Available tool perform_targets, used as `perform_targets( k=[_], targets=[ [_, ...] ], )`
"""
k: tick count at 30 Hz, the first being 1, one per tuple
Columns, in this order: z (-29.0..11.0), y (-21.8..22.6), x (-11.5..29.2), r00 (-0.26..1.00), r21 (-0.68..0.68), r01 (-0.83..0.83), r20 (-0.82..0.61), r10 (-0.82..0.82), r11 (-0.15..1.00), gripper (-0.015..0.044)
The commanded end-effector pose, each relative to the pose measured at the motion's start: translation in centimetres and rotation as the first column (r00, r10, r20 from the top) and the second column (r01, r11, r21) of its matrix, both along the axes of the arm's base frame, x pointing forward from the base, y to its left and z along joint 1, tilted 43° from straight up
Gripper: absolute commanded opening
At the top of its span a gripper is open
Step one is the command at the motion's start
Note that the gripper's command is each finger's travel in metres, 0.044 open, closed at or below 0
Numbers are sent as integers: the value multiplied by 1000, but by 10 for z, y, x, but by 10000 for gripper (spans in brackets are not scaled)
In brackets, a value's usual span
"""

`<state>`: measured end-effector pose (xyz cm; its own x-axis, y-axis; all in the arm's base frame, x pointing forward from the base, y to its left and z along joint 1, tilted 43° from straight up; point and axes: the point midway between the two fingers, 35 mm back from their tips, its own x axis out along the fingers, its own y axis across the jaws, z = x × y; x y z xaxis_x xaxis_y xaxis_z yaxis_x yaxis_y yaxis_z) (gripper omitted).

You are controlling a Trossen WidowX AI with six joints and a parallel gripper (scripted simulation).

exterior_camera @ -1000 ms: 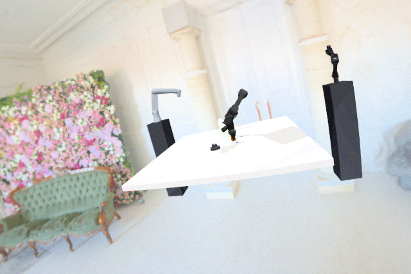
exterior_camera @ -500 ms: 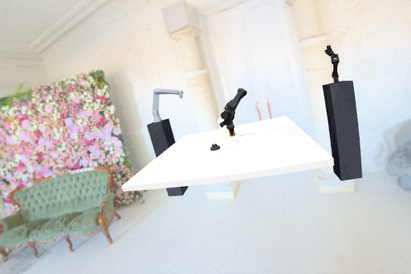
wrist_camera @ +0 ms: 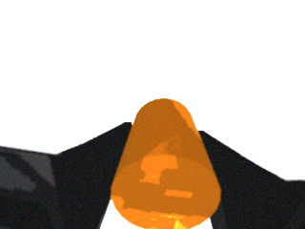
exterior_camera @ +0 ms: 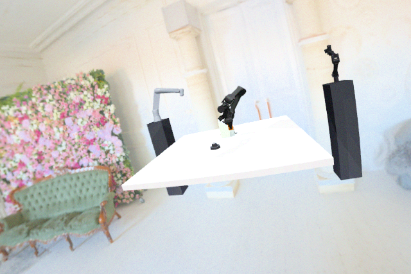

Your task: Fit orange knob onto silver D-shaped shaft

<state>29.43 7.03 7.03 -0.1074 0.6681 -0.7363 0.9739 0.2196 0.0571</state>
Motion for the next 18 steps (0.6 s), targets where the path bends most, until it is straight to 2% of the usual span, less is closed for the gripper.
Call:
perform_targets(
  k=[1, 6, 18],
  targets=[
    [11, -9, 3, 1000, -3, 1, 15, -1, 1000, 0],
    [11, -12, 2, 1000, -3, 0, 14, 0, 1000, 0],
    [-17, -28, 19, 1000, -6, 1, 16, -1, 1000, 0]
  ],
)
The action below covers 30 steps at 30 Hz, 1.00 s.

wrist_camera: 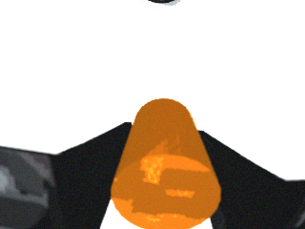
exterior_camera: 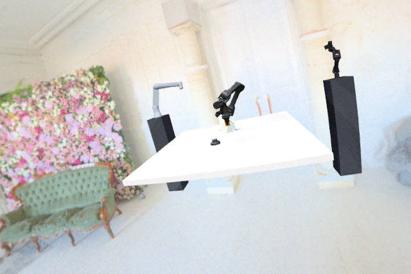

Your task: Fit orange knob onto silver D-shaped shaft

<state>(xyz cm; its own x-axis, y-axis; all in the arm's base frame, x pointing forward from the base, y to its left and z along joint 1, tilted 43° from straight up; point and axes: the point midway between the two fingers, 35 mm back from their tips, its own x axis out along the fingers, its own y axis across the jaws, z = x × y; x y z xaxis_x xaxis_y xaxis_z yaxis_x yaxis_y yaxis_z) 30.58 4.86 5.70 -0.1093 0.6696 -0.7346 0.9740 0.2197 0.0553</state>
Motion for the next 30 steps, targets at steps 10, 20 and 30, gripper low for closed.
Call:
perform_targets(
  k=[10, 20, 30],
  targets=[
    [-29, -20, 19, 1000, -11, 1, 20, -1, 1000, 0],
    [-55, -35, 27, 1000, -13, -1, 24, 2, 1000, 0],
    [-82, -48, 33, 1000, -14, -2, 25, 2, 1000, 0]
  ],
)
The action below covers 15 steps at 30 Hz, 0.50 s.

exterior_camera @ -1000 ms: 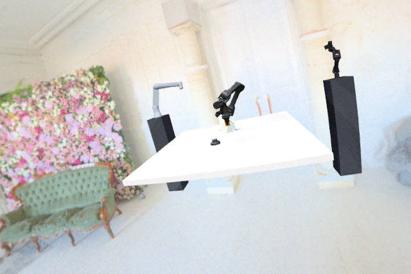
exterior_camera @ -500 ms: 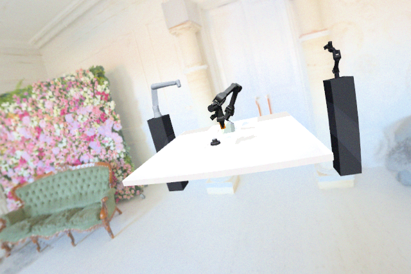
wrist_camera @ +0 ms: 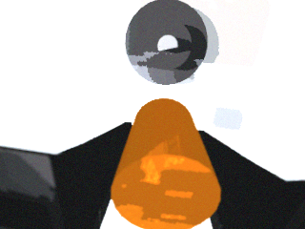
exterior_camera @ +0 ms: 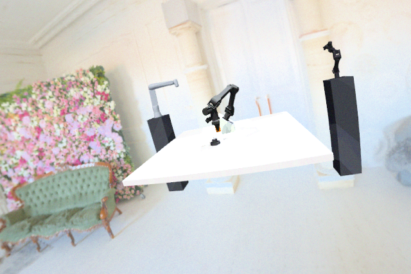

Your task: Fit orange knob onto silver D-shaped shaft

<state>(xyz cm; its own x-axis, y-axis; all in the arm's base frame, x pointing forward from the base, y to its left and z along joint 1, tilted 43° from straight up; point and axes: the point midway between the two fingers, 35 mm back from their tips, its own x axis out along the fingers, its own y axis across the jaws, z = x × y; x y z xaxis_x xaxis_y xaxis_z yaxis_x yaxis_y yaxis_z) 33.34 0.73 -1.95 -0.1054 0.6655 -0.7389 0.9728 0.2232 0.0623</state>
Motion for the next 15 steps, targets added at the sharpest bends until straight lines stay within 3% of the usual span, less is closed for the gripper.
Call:
perform_targets(
  k=[1, 15],
  targets=[
    [-8, -8, 6, 1000, -9, 2, 16, -2, 1000, 0],
    [-45, -25, 10, 1000, -5, 4, 14, -4, 1000, 0]
  ],
)
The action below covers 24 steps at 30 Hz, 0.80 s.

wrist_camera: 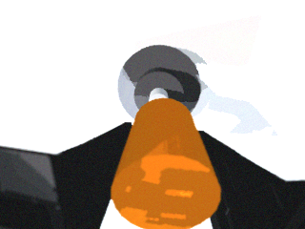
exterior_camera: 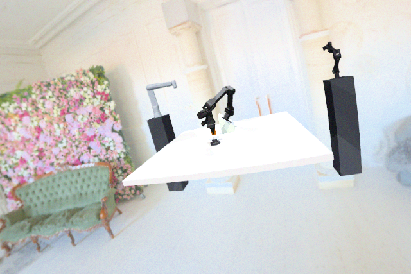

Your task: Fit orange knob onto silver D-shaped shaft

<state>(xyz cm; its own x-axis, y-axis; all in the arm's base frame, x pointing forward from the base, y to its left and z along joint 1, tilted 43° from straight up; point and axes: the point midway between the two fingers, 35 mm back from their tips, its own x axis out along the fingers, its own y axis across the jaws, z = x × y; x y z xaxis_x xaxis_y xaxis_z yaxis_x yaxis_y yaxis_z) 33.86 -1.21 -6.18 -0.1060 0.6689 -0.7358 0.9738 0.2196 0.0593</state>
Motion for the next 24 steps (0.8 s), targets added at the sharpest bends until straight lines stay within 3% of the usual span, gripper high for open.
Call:
perform_targets(
  k=[1, 24],
  targets=[
    [-2, -6, 5, 1000, -9, 1, 18, 0, 1000, 0],
    [-22, 11, 3, 1000, -8, 1, 18, -1, 1000, 0]
  ],
)
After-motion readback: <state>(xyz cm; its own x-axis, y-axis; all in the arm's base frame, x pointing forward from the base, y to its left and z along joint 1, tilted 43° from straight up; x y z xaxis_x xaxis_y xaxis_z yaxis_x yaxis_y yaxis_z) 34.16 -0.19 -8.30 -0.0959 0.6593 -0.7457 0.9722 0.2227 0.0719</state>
